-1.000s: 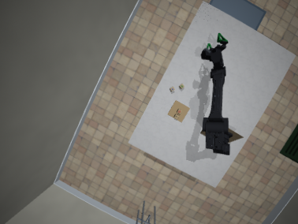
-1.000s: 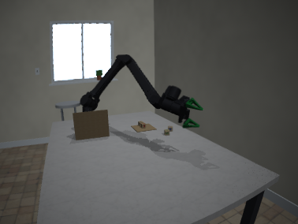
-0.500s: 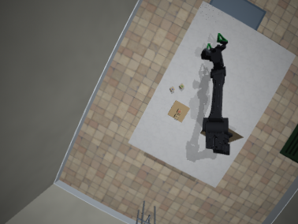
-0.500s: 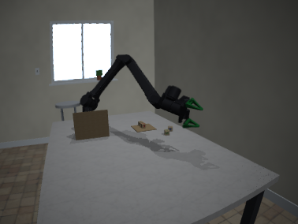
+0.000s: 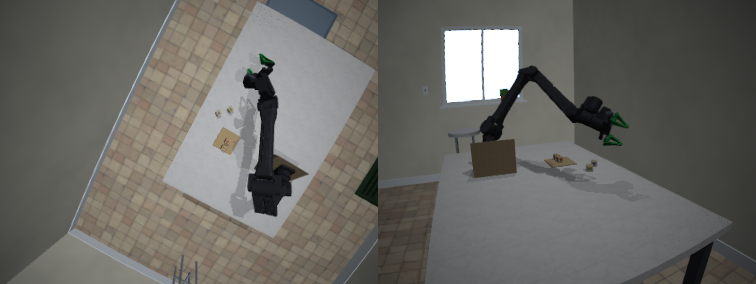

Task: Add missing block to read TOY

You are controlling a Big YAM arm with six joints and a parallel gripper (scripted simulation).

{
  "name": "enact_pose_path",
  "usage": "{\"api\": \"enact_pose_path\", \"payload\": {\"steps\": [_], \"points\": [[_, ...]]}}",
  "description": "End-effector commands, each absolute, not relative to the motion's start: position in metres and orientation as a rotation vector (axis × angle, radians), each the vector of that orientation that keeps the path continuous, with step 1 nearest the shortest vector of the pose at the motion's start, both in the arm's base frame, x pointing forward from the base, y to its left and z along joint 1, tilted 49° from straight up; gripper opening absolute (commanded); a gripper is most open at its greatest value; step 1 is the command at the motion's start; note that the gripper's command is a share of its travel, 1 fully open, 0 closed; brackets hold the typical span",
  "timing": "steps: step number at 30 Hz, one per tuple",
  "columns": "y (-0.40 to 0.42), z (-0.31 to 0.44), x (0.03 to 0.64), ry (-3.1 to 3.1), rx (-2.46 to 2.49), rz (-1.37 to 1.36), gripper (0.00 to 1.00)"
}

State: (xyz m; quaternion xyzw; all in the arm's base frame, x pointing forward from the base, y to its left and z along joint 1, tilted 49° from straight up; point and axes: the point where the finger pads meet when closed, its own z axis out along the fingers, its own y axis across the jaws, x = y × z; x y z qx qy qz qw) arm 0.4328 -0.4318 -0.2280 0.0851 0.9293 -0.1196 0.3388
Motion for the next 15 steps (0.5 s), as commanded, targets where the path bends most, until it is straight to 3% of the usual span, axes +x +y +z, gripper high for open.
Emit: {"api": "enact_pose_path", "payload": {"steps": [1, 11, 15], "points": [[-0.401, -0.174, 0.451, 2.385, 0.291, -0.178, 1.0], [-0.268, -0.044, 0.456, 2.305, 0.366, 0.286, 1.0], [-0.247, -0.028, 0.452, 2.295, 0.377, 0.355, 1.0]]}}
